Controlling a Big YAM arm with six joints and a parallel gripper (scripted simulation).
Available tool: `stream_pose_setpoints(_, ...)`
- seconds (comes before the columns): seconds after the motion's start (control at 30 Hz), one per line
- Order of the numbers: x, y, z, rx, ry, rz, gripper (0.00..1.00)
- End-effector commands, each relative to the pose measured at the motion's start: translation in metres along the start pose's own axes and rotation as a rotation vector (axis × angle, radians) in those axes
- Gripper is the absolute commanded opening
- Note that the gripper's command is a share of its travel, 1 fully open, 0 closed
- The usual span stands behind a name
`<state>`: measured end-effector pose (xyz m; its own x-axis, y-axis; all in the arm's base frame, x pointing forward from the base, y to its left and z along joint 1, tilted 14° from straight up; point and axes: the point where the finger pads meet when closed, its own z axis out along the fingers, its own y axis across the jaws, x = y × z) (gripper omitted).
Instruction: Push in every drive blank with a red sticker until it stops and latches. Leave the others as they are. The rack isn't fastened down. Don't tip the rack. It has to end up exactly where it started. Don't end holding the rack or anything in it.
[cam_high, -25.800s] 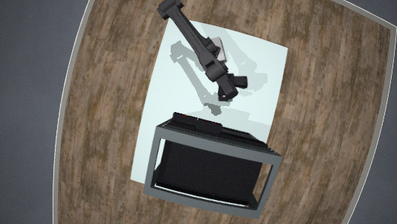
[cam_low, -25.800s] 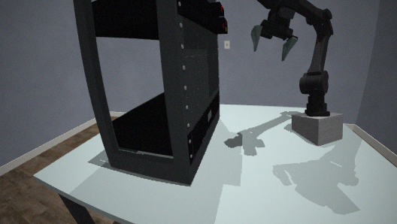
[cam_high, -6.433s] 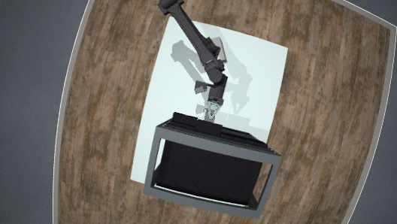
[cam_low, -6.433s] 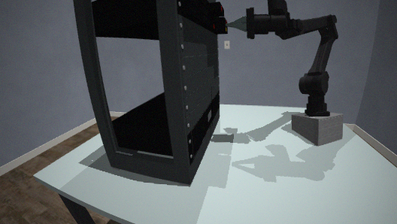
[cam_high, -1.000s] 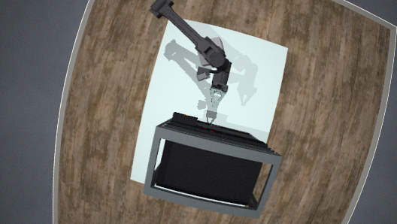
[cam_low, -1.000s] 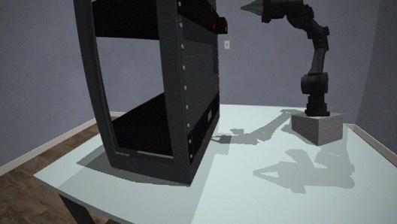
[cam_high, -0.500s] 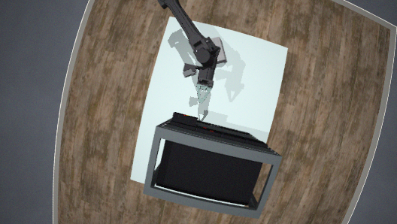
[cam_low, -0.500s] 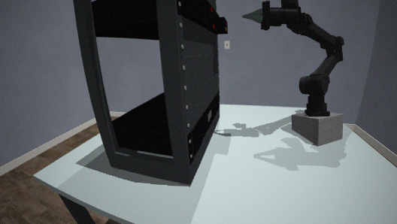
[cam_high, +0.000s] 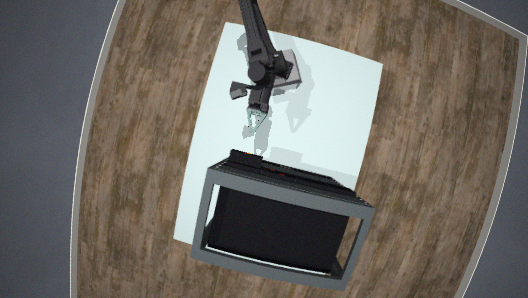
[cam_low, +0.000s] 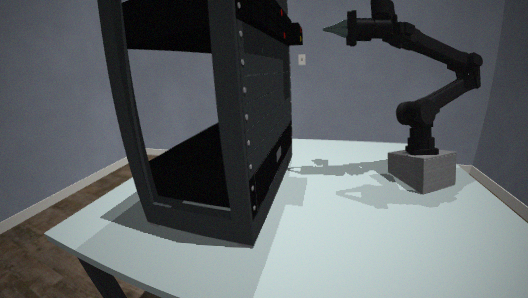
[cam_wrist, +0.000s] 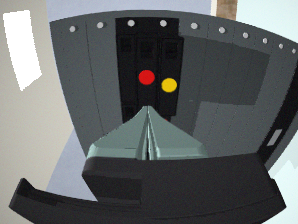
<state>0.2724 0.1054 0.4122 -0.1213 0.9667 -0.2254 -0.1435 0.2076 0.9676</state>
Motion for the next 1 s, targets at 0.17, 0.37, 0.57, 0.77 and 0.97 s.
stream_pose_setpoints(0.17, -0.012, 0.038, 0.015, -0.057, -0.017, 0.049, 0.0)
stream_pose_setpoints(0.37, -0.012, 0.039, 0.046, -0.061, -0.017, 0.044, 0.0)
stream_pose_setpoints(0.57, -0.011, 0.039, 0.068, -0.062, -0.018, 0.042, 0.0)
stream_pose_setpoints(0.77, -0.008, 0.042, 0.061, -0.076, -0.007, 0.049, 0.0)
stream_pose_setpoints(0.97, -0.004, 0.034, 0.067, -0.055, -0.002, 0.041, 0.0)
